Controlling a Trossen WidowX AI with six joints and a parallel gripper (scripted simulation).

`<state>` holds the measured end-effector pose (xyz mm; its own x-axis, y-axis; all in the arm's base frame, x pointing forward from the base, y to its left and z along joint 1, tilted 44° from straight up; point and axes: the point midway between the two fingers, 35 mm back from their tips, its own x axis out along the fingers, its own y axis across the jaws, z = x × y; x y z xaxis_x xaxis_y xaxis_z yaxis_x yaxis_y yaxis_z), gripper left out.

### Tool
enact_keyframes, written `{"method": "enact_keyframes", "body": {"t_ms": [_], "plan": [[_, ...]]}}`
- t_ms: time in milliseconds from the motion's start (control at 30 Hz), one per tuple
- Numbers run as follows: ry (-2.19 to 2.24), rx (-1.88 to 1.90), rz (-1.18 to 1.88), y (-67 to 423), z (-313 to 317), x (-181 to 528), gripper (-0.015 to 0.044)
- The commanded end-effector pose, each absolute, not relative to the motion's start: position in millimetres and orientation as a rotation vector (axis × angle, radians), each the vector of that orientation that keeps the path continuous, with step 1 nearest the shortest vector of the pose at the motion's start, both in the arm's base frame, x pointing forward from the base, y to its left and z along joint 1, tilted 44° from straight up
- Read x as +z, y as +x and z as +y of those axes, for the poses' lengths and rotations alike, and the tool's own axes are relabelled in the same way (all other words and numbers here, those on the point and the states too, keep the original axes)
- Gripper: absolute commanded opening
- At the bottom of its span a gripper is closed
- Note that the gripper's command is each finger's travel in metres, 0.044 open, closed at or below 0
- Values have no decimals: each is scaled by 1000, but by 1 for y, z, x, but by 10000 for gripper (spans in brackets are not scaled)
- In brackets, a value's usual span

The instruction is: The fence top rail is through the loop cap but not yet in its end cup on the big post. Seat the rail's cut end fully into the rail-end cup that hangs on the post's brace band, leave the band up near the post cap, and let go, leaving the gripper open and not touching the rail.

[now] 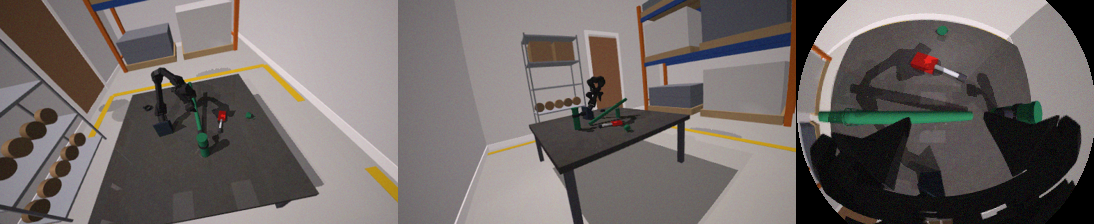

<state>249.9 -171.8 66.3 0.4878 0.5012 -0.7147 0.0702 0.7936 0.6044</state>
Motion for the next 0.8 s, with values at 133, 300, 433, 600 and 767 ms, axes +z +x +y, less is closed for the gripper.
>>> {"method": "enact_keyframes", "body": {"t_ms": [133, 300, 433, 600, 767], "plan": [[38, 783, 993, 258, -145, 41, 440], [-332, 1130, 841, 261, -127, 26, 440], [-559, 1354, 687, 261, -115, 17, 440], [-570, 1364, 678, 261, -115, 17, 440], [-570, 1364, 678, 261, -115, 17, 440]]}}
